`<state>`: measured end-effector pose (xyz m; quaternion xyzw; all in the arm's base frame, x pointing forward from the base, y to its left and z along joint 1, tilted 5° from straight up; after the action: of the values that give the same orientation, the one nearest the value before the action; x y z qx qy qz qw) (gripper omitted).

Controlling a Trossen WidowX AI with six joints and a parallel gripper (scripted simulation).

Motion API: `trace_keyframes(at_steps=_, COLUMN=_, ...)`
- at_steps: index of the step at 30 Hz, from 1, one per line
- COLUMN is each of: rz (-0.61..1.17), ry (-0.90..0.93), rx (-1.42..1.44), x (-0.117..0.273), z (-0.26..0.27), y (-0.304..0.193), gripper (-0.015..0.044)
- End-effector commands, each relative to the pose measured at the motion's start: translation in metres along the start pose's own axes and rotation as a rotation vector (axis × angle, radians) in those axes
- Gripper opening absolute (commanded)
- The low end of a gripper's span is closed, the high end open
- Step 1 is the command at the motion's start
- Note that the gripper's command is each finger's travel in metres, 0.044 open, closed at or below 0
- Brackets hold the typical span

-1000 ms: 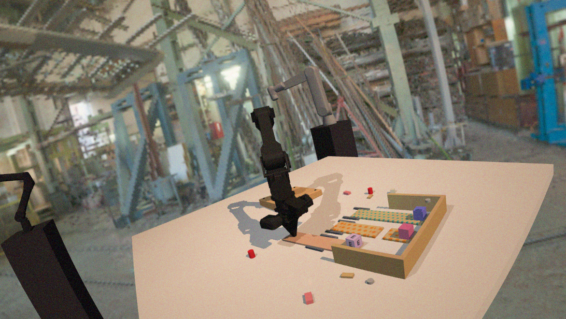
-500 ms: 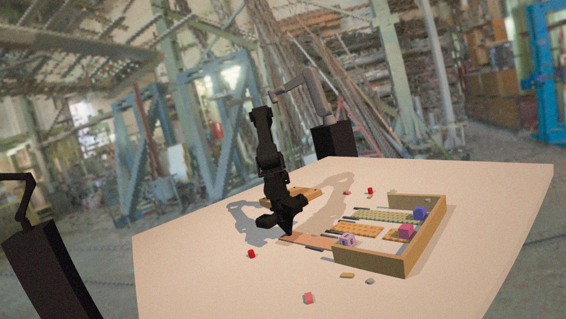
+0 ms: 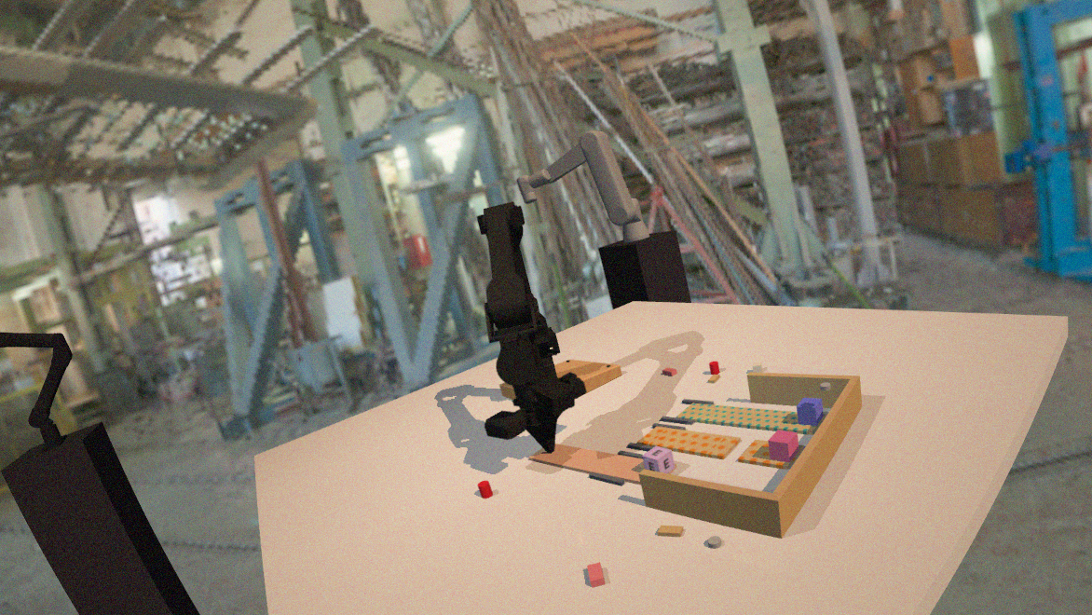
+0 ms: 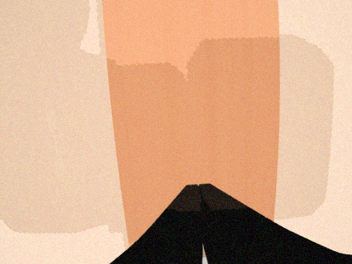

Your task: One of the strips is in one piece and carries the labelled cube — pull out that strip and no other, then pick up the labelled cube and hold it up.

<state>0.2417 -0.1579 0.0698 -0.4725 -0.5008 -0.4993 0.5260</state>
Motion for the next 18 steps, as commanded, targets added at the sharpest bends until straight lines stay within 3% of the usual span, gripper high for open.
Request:
trace_keyframes(at_steps=1, rz=0.031, ry=0.008, rx=-0.002, x=-0.006, z=0.001, y=-0.013, gripper=0.0)
trace_keyframes(at_steps=18, rz=0.032, ry=0.008, rx=-0.002, x=-0.006, z=-0.001, y=-0.026, gripper=0.0)
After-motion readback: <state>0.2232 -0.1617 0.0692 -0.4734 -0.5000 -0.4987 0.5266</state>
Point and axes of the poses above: the point midway between the two fingers, 35 mm back from their tips, its own x axis back along the fingers, its own z axis across the jaws, y = z × x, the point moved 8 cm from there along x, back along the fingers, and after that the axes turned 9 degrees about -x, right-handed, at the moved point
